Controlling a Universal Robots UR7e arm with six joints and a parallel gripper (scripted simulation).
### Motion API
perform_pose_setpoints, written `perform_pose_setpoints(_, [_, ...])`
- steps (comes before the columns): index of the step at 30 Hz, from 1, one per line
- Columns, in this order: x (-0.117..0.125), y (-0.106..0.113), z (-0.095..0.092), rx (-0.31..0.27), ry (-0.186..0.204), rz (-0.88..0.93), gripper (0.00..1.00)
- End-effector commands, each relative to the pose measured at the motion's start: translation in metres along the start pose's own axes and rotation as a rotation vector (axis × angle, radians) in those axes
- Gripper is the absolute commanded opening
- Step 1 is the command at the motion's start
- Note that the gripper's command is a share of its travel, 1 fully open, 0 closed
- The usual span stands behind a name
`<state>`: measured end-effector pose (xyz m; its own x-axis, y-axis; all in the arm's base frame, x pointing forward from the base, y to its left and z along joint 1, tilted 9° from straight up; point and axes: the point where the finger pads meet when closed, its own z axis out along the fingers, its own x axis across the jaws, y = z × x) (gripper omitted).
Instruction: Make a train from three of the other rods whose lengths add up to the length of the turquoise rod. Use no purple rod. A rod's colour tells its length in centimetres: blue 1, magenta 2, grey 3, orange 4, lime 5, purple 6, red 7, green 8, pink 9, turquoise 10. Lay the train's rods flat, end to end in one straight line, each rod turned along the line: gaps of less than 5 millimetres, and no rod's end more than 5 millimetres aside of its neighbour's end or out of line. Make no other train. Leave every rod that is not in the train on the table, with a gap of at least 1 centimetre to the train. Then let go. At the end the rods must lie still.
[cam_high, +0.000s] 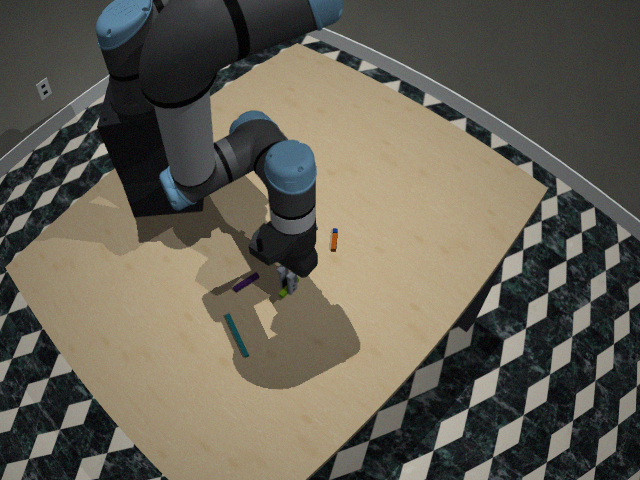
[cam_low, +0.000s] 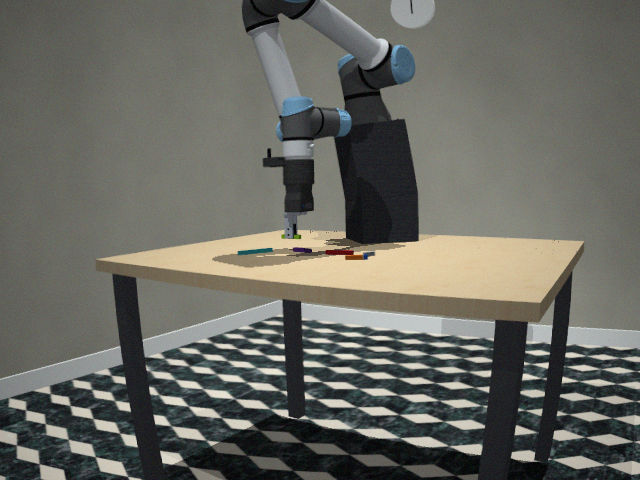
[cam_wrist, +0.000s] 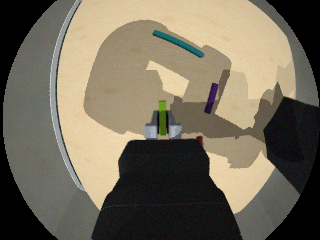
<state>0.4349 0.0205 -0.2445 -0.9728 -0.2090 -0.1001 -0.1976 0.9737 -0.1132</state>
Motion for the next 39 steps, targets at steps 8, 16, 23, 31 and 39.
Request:
perform_pose_setpoints(8, [0.001,0.001,-0.043,-0.001,0.002,0.0,0.24])
perform_pose_setpoints(16, [0.001,0.001,-0.055,-0.001,0.002,0.0,0.24])
perform_pose_setpoints(23, [0.0,0.0,-0.055,0.0,0.001,0.001,0.24])
perform_pose_setpoints(31, [-0.003,0.008,-0.055,0.0,0.001,-0.037,0.24])
perform_pose_setpoints(39, [-0.011,0.065,-0.054,-0.001,0.001,-0.285,0.24])
